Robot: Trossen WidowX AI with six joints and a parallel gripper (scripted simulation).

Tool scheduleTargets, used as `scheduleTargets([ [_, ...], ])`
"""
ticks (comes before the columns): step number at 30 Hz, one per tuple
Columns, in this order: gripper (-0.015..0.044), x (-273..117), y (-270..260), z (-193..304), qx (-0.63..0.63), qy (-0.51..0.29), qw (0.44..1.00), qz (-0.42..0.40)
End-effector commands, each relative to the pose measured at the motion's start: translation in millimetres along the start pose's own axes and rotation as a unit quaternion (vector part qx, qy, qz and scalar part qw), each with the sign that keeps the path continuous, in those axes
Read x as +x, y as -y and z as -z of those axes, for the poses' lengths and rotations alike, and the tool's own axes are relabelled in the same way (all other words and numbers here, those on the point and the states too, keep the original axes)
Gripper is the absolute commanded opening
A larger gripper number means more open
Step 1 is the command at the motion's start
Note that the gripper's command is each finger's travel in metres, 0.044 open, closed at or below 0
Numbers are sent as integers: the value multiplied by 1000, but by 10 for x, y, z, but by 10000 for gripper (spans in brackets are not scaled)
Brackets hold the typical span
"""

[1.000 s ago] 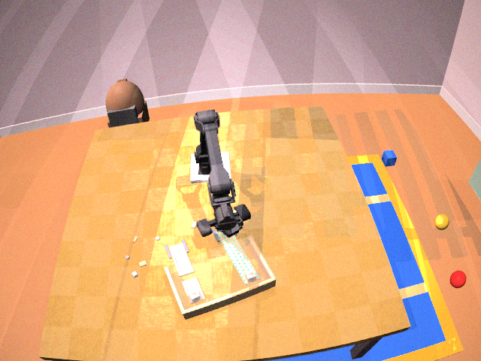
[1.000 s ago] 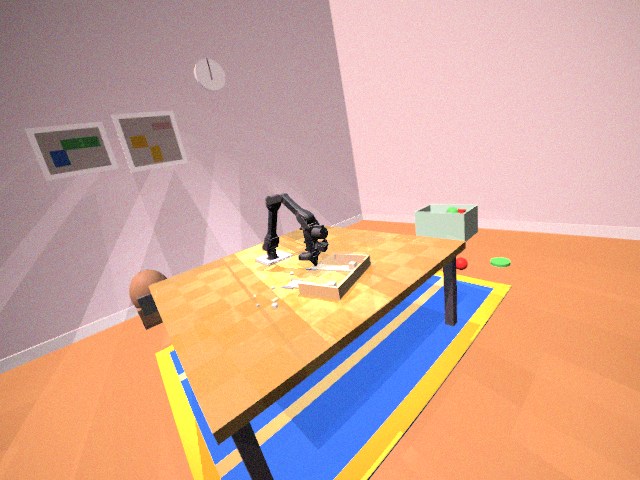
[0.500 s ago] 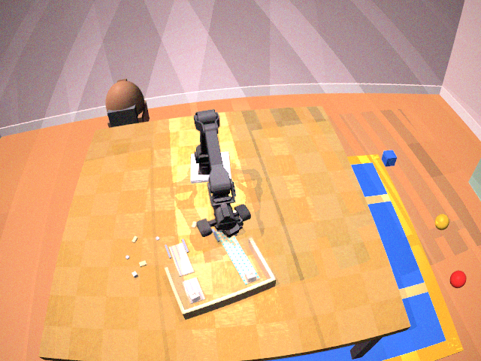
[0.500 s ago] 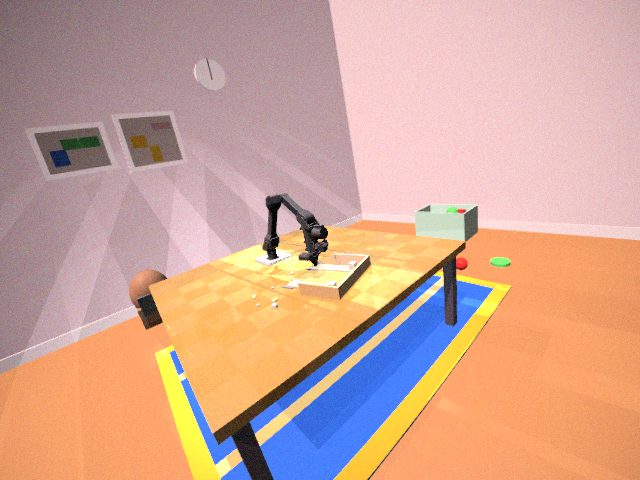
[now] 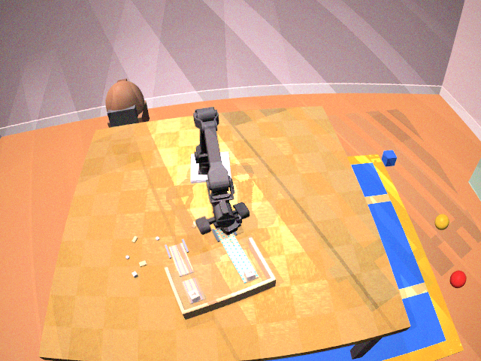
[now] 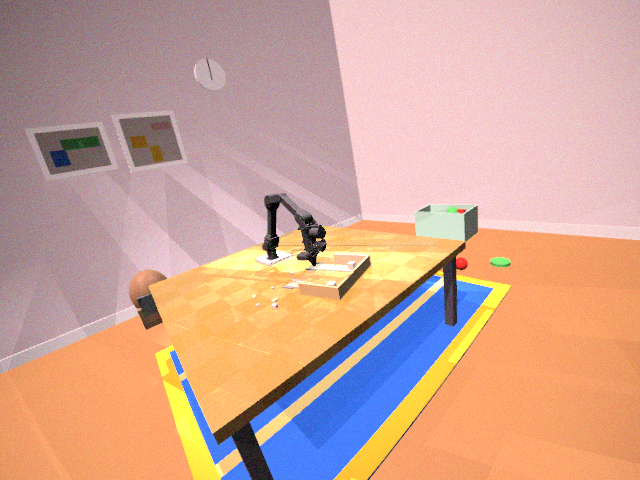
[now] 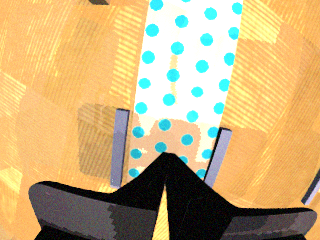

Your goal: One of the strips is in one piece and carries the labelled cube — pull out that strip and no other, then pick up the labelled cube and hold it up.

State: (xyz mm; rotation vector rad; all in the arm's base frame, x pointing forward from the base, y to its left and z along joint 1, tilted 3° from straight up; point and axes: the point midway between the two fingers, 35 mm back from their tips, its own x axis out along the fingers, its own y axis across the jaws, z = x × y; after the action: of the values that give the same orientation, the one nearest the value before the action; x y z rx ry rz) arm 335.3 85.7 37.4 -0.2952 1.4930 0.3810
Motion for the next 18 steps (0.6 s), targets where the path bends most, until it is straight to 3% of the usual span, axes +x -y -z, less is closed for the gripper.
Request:
scheduleTargets([
  [1, 0, 30, -1, 98, 1, -8, 1000, 1],
  [18, 0, 39, -11, 360, 1, -9, 1000, 1],
])
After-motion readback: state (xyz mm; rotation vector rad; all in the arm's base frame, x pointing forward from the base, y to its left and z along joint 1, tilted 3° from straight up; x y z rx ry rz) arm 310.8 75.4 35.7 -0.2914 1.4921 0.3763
